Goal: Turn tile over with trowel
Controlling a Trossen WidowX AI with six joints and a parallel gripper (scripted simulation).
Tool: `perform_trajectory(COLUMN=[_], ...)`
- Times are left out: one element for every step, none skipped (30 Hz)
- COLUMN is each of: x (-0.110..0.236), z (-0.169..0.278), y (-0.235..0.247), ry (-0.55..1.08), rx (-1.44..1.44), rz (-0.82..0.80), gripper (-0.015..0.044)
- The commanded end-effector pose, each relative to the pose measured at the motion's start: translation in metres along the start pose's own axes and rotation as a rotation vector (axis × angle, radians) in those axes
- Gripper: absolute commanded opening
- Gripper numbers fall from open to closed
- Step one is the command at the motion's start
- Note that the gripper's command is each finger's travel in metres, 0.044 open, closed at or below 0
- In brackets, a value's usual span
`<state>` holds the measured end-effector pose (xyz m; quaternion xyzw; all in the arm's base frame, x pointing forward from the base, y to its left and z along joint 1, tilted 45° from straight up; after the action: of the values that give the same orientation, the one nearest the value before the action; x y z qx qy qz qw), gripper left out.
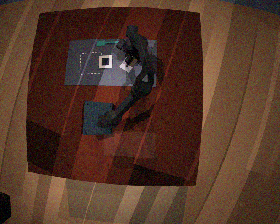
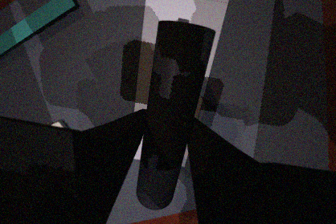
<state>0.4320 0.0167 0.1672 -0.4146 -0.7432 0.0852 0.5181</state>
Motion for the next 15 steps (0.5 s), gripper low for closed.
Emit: perform_trajectory(x=[-0.0004, -0.0004, -0.0004, -0.0004, -0.0004, -0.0004, -0.0004, -0.0004, -0.0004, -0.0004, -0.0004, -0.0004, -0.0004, -0.0004, -0.0004], z=[0.0001, 0.0001, 0.0001, 0.0001, 0.0001, 0.0001, 0.0001, 0.0001, 0.0001, 0.0001, 0.0001, 0.0001, 0.0001, 0.0001, 0.0001], y=[0.0005, 0.0005, 0.0005, 0.0005, 0.0005, 0.0005, 0.0005, 0.0005, 0.0005, 0.0005, 0.0005, 0.0005, 0.0005, 0.0005, 0.0005], ry=[0.001, 0.001, 0.001, 0.001, 0.001, 0.001, 0.001, 0.001, 0.001, 0.001, 0.001, 0.001, 0.001, 0.001, 0.001], rx=[0.001, 0.001, 0.001, 0.001, 0.001, 0.001, 0.001, 0.001, 0.006, 0.021, 0.046, 0.076, 0.106, 0.136, 0.166], rz=[-0.004, -0.004, -0.004, -0.004, -0.004, -0.004, -0.004, -0.004, -0.004, -0.004, -0.004, -0.004, -0.004, -0.004, -0.004], gripper=[0.0130, 0.0130, 0.0130, 0.0130, 0.0130, 0.0130, 0.0130, 0.0130, 0.0130, 0.0130, 0.0130, 0.0130, 0.0130, 0.0130, 0.0130])
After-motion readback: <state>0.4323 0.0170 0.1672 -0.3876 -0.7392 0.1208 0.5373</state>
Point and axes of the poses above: the point midway between the two fingers, 35 mm back from their tips, its own x axis back along the fingers, its own y axis across the jaws, z = x × y, the point moved 9 cm from there along x, back along the fingers, and after that the axes turned 7 degrees about -x, right-handed, at the moved point
